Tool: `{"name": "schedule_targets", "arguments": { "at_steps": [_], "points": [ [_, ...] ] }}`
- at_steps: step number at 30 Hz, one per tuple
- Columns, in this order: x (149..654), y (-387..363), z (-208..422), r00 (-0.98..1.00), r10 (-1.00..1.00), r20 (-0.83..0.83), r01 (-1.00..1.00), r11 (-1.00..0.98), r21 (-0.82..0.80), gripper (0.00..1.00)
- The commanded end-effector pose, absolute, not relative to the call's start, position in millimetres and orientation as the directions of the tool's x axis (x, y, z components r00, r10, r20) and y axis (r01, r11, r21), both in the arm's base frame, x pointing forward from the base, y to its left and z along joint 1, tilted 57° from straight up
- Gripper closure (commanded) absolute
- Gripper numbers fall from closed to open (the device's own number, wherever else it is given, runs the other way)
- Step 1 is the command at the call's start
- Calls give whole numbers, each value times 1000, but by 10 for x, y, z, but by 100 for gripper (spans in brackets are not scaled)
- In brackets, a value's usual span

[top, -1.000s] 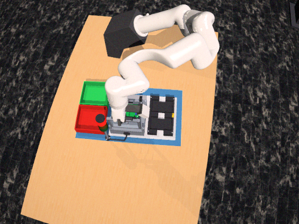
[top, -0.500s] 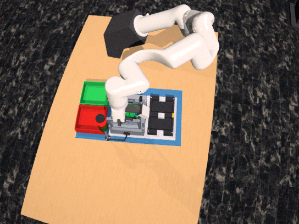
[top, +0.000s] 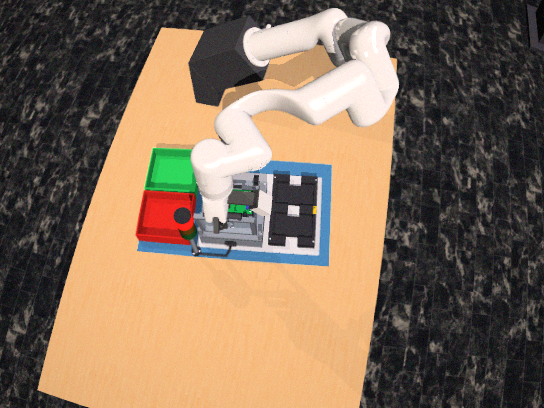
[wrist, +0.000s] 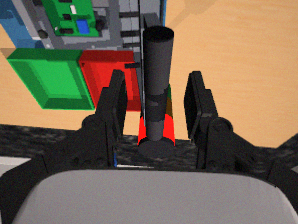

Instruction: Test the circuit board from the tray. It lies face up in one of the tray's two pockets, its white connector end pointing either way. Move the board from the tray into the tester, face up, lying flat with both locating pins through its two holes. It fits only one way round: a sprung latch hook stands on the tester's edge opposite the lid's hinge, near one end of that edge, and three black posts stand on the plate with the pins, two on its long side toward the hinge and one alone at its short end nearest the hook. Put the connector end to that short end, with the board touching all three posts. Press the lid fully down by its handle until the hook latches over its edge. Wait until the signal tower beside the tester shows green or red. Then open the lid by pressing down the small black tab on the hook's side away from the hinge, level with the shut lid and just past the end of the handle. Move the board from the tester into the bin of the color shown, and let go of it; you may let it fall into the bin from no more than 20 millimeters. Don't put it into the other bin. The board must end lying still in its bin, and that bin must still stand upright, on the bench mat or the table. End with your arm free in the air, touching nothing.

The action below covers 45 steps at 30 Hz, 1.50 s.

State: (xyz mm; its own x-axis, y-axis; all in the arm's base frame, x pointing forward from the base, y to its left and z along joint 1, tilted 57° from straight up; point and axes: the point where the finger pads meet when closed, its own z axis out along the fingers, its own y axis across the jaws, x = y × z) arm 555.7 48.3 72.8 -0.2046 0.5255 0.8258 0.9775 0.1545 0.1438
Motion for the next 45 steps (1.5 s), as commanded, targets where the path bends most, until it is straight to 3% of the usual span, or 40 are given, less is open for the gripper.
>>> {"name": "schedule_targets", "arguments": {
  "at_steps": [1, 27, 45],
  "points": [
    [5567, 470, 740, -206, 527, 825, 977, 153, 147, 49],
    [5567, 457, 748, -206, 527, 825, 977, 153, 147, 49],
    [5591, 48, 1016, -206, 527, 825, 977, 153, 147, 49]
  ]
}}
